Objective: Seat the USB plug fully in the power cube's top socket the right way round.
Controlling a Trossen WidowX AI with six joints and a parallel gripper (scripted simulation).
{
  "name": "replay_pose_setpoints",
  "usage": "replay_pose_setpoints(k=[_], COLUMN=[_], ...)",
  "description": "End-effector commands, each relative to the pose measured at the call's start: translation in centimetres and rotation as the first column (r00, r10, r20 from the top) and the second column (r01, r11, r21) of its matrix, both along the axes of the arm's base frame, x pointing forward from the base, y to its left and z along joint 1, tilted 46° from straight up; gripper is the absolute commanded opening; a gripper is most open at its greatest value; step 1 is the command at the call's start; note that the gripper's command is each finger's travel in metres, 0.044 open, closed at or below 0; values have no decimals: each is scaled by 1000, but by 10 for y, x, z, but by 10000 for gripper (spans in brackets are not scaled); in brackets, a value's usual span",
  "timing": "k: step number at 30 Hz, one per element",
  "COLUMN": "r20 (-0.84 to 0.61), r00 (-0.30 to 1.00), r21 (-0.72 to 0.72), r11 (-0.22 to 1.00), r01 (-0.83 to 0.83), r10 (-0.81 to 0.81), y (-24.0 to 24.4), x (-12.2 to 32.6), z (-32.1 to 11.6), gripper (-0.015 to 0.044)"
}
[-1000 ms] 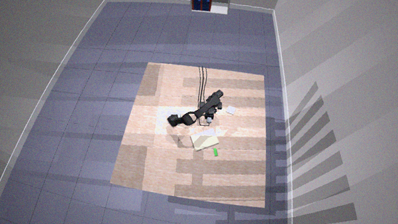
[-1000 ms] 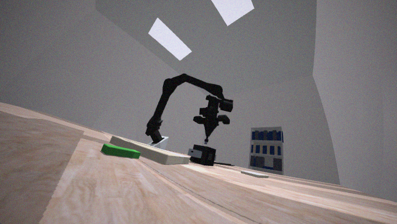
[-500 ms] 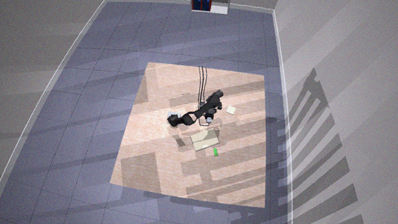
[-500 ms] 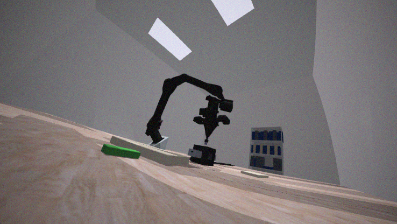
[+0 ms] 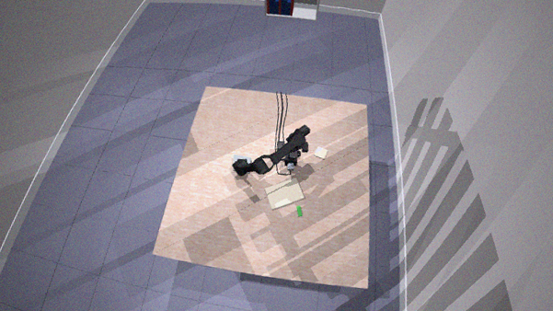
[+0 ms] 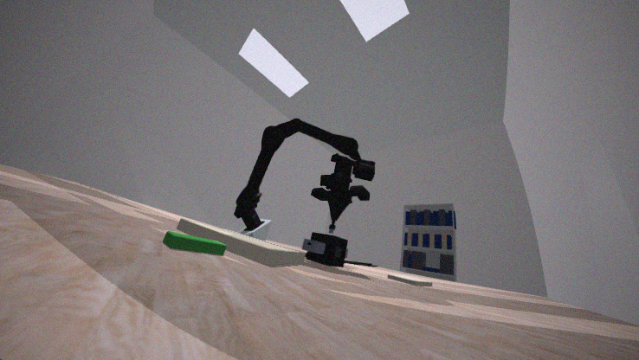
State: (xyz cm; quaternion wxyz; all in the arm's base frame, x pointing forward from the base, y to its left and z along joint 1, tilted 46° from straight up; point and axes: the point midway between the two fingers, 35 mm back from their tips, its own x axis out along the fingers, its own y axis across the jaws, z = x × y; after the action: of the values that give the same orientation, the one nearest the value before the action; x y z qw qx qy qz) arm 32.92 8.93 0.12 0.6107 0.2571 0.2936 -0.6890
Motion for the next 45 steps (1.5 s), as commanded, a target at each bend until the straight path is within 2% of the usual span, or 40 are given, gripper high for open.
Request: replay_pose_setpoints(k=[1,45], r20=[6,10], r00=[1000,1000], r21=[2,2], r11=[1000,1000], r01=[8,11], r10=[-8,-11], y=[0,-4], x=[0,-1], z=[-1,-5], gripper=[0,0])
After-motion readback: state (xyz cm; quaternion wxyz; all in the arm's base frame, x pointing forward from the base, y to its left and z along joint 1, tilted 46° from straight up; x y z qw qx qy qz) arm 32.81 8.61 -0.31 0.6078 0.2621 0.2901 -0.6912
